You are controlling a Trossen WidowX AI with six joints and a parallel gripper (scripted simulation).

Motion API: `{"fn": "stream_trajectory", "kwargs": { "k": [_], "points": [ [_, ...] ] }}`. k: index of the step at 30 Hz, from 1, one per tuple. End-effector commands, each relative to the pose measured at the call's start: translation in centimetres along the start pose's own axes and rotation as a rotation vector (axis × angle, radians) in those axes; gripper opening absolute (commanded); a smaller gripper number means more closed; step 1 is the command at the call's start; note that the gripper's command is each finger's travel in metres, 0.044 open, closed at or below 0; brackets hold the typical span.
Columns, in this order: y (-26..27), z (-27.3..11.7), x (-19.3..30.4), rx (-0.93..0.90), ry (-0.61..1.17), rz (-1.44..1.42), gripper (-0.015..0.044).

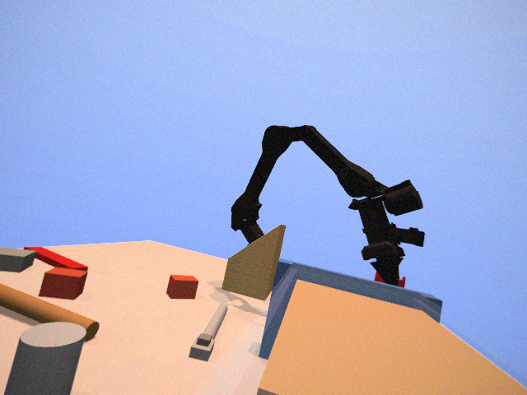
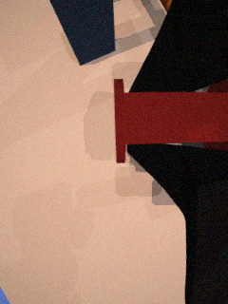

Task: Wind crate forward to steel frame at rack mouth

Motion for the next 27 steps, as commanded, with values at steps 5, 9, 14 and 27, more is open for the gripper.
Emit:
{"fn": "stream_trajectory", "kwargs": {
  "k": [5,9,14,27],
  "points": [
    [2.0,-0.1,0.5,-0.030,0.010,-0.014,0.0000],
    [2.4,-0.1,0.5,-0.031,0.010,-0.014,0.0000],
    [2.9,-0.2,0.6,-0.031,0.010,-0.014,0.0000],
    [4.1,-0.6,1.0,-0.032,0.010,-0.014,0.0000]
  ]
}}
Point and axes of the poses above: the point midway between the two fingers, 35 mm back from their tips, its own z axis out along the fingers, its own y axis across the jaws, x = y × z, the point moved 1 cm from there along -z, back along the fingers, and after that the axes turned 9 degrees about -z, right-handed, at the moved point
